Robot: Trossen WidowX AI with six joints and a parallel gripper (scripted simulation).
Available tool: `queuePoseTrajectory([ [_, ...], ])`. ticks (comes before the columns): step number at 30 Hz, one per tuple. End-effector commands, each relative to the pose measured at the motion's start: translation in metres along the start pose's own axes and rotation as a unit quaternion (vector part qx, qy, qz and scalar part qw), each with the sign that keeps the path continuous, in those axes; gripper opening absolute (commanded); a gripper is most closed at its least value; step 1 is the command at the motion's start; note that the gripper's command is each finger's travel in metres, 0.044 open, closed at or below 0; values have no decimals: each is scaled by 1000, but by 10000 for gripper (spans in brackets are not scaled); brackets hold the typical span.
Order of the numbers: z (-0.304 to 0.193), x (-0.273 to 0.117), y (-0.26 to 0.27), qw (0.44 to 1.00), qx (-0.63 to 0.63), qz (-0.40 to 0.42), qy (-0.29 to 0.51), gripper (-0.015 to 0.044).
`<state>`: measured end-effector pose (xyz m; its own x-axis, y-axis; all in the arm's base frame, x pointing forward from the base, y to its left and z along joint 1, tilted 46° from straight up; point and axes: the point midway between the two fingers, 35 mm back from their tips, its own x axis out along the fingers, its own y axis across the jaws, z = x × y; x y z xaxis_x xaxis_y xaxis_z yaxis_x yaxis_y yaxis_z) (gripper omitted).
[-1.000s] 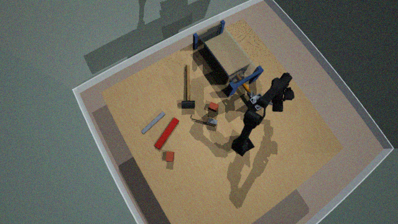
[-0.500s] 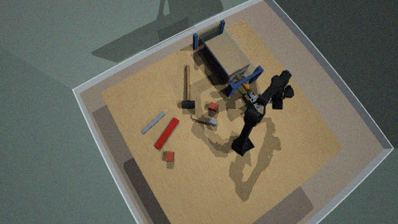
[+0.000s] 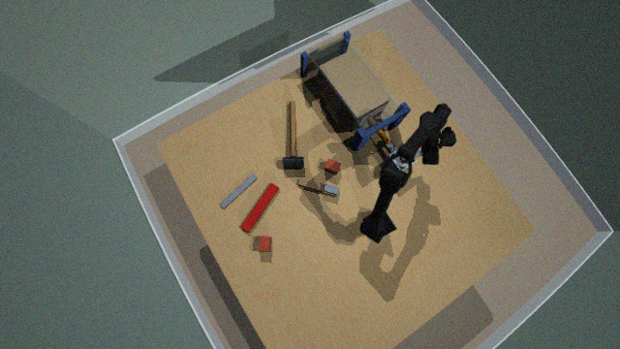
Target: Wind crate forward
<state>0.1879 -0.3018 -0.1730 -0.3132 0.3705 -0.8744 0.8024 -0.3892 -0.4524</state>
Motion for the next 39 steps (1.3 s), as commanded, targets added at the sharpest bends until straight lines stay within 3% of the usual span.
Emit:
queuePoseTrajectory([
  [1, -10, -1, 13, 1000, -3, 12, 5, 0],
  [39, -41, -16, 45, 1000, -3, 12, 7, 0],
])
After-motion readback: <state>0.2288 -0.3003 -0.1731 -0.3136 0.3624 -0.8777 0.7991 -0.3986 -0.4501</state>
